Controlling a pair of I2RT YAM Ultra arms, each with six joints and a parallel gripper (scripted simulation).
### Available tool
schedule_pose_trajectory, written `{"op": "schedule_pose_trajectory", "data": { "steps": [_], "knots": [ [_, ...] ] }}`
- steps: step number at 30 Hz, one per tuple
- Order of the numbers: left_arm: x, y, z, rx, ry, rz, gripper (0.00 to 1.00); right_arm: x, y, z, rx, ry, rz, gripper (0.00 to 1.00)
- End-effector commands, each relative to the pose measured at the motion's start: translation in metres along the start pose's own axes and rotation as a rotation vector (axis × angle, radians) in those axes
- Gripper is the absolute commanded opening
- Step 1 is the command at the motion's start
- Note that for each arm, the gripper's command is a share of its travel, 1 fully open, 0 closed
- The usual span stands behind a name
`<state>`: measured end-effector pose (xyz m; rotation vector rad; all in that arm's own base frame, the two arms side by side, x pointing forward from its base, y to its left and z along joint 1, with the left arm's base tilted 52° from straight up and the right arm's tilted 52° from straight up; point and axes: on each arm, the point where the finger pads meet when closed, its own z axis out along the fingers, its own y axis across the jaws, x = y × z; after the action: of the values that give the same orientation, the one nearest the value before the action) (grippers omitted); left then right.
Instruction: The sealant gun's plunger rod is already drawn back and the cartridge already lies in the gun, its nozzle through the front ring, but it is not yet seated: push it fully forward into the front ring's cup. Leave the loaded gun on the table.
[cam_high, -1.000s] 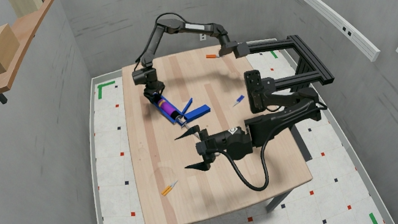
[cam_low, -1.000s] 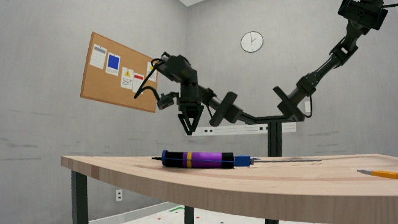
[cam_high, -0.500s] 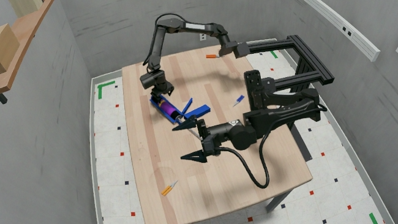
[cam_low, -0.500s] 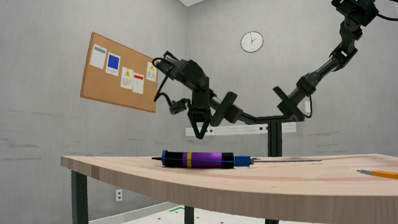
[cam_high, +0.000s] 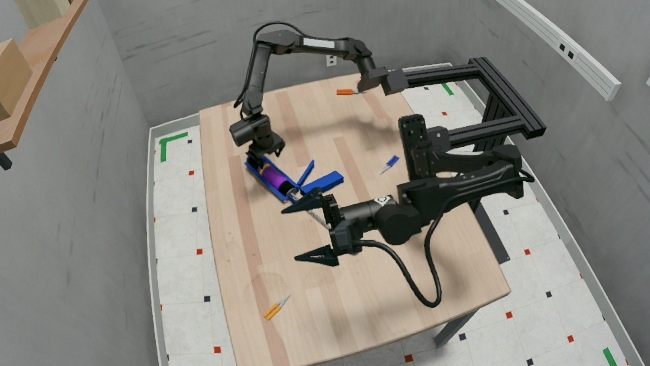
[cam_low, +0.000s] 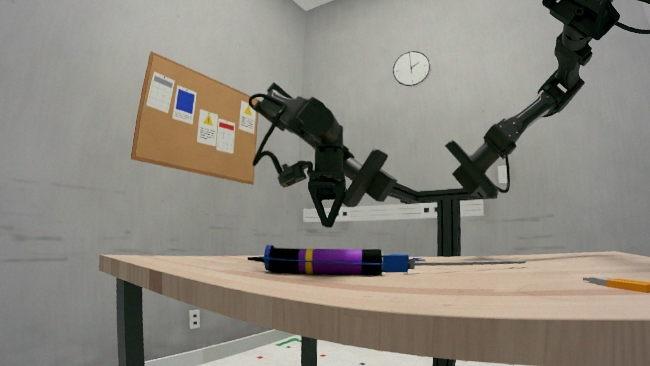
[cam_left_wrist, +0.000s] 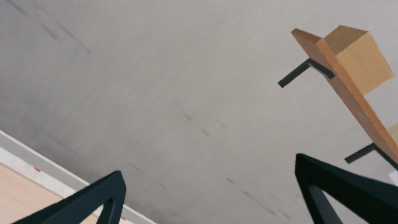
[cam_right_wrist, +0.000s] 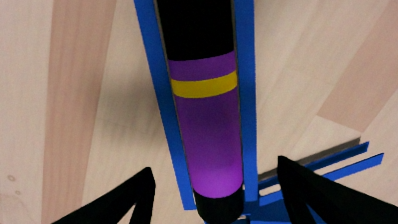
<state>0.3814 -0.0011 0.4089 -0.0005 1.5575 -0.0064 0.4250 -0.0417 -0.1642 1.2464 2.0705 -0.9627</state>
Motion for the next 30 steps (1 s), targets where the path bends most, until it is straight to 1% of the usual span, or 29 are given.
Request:
{"op": "schedule_pose_trajectory", "data": {
  "steps": [1, 5, 8, 11, 16, 21, 23, 25, 30],
  "knots": [
    [-0.016, -0.004, -0.002, 0.020, -0.024, 0.019, 1.00, -0.015, 0.023, -0.029, -0.068, -0.013, 0.016, 0.73],
    [-0.010, -0.004, 0.002, 0.021, -0.004, 0.020, 1.00, -0.013, 0.021, -0.026, -0.062, -0.013, 0.008, 0.73],
    [-0.009, -0.006, 0.002, 0.027, -0.001, 0.020, 1.00, -0.005, 0.021, -0.015, -0.055, -0.020, 0.002, 0.73],
    [-0.009, -0.006, 0.002, 0.028, -0.001, 0.020, 1.00, -0.002, 0.010, 0.003, -0.021, -0.010, -0.007, 0.73],
    [-0.009, -0.006, 0.002, 0.028, -0.001, 0.020, 1.00, -0.003, 0.008, -0.004, -0.034, -0.015, -0.018, 0.73],
    [-0.009, -0.006, 0.002, 0.028, -0.001, 0.020, 1.00, 0.010, 0.002, 0.013, -0.016, -0.012, -0.047, 0.73],
    [-0.009, -0.006, 0.002, 0.028, -0.001, 0.020, 1.00, 0.005, 0.001, 0.020, -0.005, -0.007, -0.030, 0.73],
    [-0.009, -0.006, 0.002, 0.028, -0.001, 0.020, 1.00, 0.001, 0.001, 0.021, -0.009, -0.008, -0.022, 0.73],
    [-0.009, -0.006, 0.002, 0.028, -0.001, 0.020, 1.00, 0.007, 0.004, 0.025, -0.015, -0.011, -0.033, 0.73]
  ]
}}
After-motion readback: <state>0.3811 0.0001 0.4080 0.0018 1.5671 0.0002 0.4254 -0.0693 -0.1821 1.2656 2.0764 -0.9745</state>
